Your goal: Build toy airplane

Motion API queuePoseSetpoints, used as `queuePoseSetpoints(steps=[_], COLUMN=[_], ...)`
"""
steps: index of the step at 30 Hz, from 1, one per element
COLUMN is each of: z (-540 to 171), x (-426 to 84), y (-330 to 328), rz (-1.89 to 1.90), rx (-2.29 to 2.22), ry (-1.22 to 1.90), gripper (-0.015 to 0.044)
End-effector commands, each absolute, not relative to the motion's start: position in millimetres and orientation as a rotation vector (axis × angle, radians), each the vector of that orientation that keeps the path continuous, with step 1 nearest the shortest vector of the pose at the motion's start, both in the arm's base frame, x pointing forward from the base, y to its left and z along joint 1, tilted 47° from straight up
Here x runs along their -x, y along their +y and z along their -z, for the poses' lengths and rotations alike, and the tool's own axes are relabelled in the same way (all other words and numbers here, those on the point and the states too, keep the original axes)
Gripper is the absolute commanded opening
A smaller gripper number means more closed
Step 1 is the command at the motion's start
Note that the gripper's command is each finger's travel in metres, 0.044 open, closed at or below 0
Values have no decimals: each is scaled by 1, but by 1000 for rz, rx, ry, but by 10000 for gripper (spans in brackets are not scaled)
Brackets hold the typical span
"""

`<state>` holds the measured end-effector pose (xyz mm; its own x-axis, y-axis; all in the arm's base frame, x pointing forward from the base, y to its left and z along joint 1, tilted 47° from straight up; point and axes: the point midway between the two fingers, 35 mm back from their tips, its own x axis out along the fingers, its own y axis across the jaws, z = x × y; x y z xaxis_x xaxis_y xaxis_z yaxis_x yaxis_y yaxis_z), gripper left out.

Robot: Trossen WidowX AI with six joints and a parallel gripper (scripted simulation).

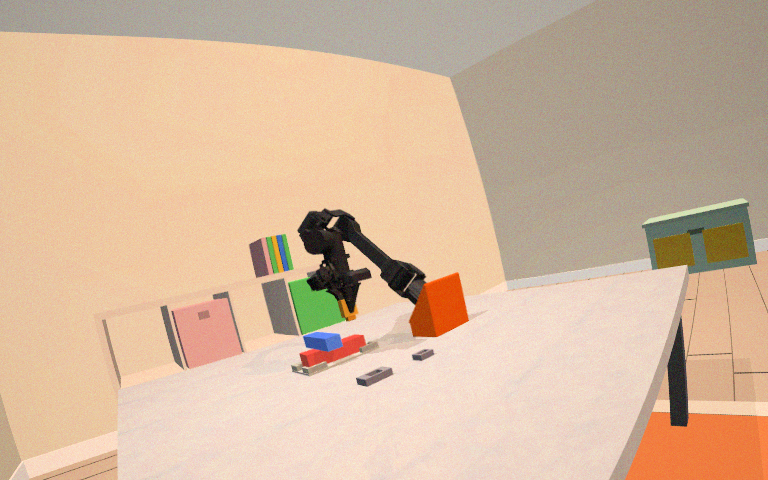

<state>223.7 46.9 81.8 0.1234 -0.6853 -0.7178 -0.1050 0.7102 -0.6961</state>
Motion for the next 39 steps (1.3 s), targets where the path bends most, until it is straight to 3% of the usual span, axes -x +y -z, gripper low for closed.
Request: queuePoseSetpoints(steps=[1,20,23,39], z=[-88,-112,-112,-112], x=[-221,-209,-209,-209], y=[33,-16,-16,-16], rz=[487,530,530,530], rx=[719,730,730,730], ry=[1407,1400,1400,1400], gripper=[0,0,65,65])
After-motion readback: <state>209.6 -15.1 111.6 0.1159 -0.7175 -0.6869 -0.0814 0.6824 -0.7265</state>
